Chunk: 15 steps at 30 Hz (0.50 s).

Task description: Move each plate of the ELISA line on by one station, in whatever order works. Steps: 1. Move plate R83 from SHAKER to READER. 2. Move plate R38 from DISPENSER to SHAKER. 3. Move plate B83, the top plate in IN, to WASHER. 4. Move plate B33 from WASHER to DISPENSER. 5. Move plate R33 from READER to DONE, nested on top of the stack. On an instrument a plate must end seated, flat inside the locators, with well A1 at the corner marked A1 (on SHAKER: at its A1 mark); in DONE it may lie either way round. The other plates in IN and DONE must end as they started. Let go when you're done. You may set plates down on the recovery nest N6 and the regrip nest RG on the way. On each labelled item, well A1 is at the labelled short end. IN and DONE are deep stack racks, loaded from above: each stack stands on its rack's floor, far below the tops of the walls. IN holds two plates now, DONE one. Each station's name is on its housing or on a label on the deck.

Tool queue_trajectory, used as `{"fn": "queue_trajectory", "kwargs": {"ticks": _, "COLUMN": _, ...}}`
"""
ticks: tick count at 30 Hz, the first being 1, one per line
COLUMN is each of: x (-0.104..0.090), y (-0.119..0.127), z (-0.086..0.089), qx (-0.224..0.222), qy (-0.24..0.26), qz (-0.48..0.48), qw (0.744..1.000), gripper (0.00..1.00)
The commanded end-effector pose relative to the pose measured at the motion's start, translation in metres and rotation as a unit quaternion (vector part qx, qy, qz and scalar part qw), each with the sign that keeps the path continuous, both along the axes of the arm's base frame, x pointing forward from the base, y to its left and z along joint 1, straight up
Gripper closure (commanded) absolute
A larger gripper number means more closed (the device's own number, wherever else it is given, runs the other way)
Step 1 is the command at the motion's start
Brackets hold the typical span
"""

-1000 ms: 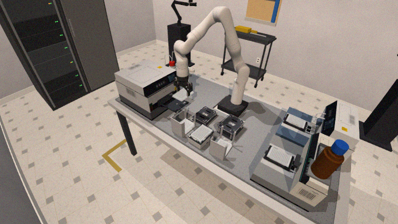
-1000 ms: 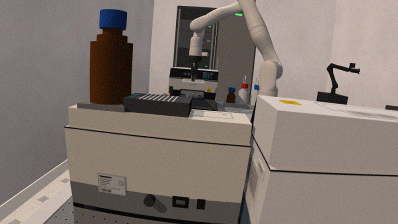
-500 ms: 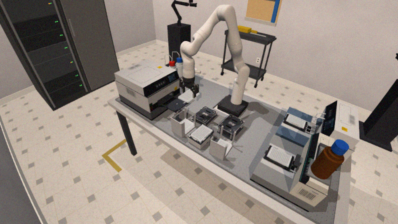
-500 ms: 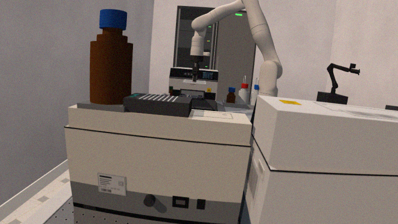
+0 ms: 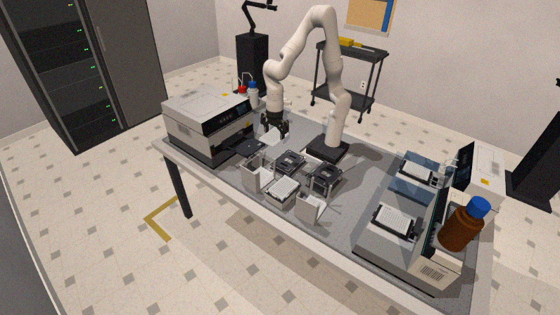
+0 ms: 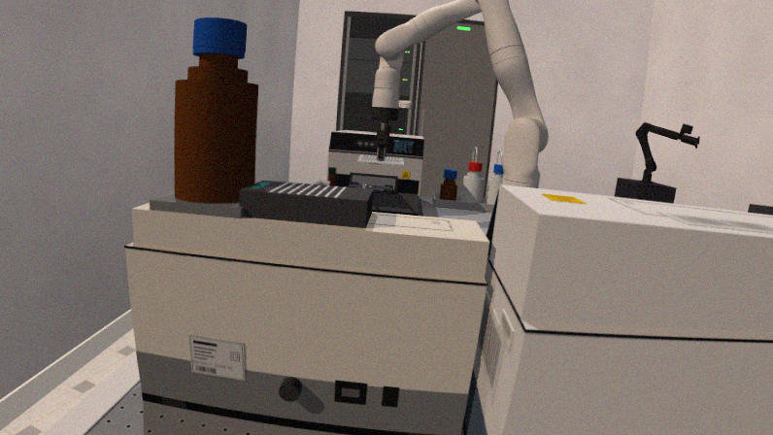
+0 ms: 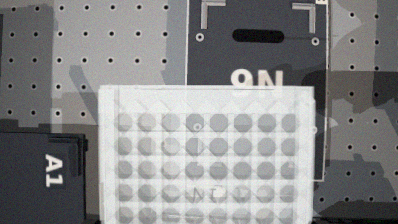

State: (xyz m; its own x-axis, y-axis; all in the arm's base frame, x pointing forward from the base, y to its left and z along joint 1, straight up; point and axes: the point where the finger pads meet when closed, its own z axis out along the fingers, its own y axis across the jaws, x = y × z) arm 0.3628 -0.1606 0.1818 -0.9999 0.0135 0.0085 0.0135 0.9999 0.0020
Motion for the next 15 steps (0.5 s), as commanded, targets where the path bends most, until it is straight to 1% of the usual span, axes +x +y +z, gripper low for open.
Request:
{"fn": "queue_trajectory", "kwargs": {"ticks": 1, "x": 0.000, "y": 0.013, "z": 0.002, "qx": 0.000, "qy": -0.005, "qz": -0.001, "qw": 1.000, "gripper": 0.06}}
{"fn": "queue_trajectory", "kwargs": {"ticks": 13, "x": -0.009, "y": 0.050, "z": 0.002, "qx": 0.000, "qy": -0.005, "qz": 0.002, "qw": 1.000, "gripper": 0.06}}
{"fn": "queue_trajectory", "kwargs": {"ticks": 15, "x": -0.009, "y": 0.050, "z": 0.002, "qx": 0.000, "qy": -0.005, "qz": 0.002, "qw": 1.000, "gripper": 0.06}}
